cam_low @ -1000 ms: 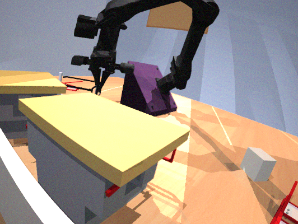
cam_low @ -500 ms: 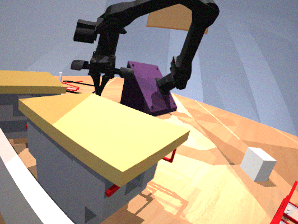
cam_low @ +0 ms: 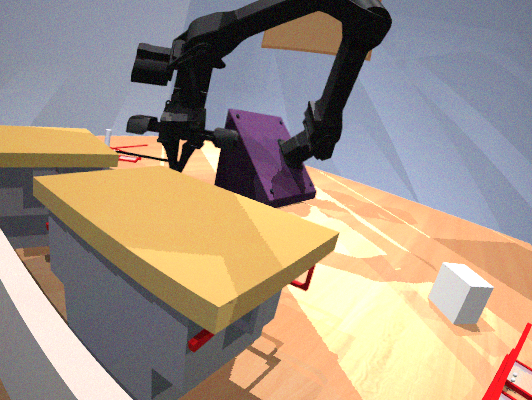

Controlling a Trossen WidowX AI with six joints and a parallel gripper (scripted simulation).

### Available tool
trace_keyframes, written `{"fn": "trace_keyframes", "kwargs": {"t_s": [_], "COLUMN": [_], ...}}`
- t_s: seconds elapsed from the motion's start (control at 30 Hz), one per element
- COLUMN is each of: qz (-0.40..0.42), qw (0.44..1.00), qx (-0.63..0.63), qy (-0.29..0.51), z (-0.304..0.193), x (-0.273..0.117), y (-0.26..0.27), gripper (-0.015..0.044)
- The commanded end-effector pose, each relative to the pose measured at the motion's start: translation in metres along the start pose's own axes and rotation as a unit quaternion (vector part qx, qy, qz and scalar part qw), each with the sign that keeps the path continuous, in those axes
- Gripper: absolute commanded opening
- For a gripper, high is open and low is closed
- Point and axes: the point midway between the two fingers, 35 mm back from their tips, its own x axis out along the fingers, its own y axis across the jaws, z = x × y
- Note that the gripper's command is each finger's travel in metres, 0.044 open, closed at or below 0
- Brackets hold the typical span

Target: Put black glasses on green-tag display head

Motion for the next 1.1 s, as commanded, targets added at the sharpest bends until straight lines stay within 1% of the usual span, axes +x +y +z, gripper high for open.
{"fn": "trace_keyframes", "kwargs": {"t_s": [0.0,0.13,0.27,1.07], "qz": [0.002,0.002,0.001,0.001], "qw": [1.000,1.000,1.000,1.000], "qx": [0.002,0.002,0.000,0.001], "qy": [-0.003,-0.003,0.000,-0.002], "z": [0.0000,-0.0002,-0.0003,-0.0003], "x": [0.0035,0.0070,0.0045,-0.0016], "y": [0.0011,0.0019,0.0009,-0.0066], "gripper": [0.0000,0.0000,0.0105,0.0107]}}
